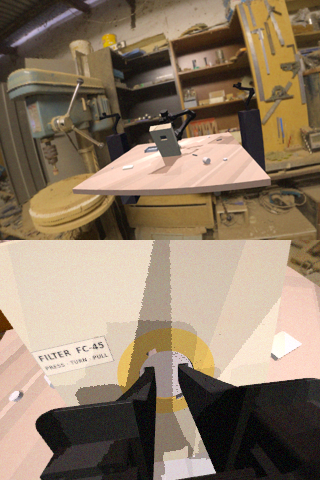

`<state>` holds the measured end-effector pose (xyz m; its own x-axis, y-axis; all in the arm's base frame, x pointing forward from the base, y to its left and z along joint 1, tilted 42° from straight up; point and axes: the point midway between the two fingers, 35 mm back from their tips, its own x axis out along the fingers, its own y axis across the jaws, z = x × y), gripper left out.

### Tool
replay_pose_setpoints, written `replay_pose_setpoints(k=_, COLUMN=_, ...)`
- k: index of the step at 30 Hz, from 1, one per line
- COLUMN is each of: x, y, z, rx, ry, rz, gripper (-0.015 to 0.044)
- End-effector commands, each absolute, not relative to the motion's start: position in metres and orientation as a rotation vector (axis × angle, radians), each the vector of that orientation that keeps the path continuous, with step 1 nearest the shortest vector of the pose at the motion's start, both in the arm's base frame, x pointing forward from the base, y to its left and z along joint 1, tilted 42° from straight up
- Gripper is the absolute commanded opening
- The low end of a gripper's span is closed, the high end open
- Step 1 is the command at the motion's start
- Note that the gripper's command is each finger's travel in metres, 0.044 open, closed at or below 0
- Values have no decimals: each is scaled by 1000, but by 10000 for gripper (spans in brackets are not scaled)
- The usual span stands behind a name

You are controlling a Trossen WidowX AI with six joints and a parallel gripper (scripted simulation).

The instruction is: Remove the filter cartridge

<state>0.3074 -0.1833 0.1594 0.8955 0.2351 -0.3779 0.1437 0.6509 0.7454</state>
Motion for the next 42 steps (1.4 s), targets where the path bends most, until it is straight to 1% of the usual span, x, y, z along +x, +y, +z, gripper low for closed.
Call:
replay_pose_setpoints(k=1, x=312, y=-181, z=156, rx=970, ry=490, rz=31, gripper=0)
replay_pose_setpoints(k=34, x=315, y=-180, z=155, rx=2087, ry=500, rz=-279, gripper=0)
replay_pose_setpoints(k=42, x=316, y=-180, z=155, rx=2022, ry=502, rz=-258, gripper=0)
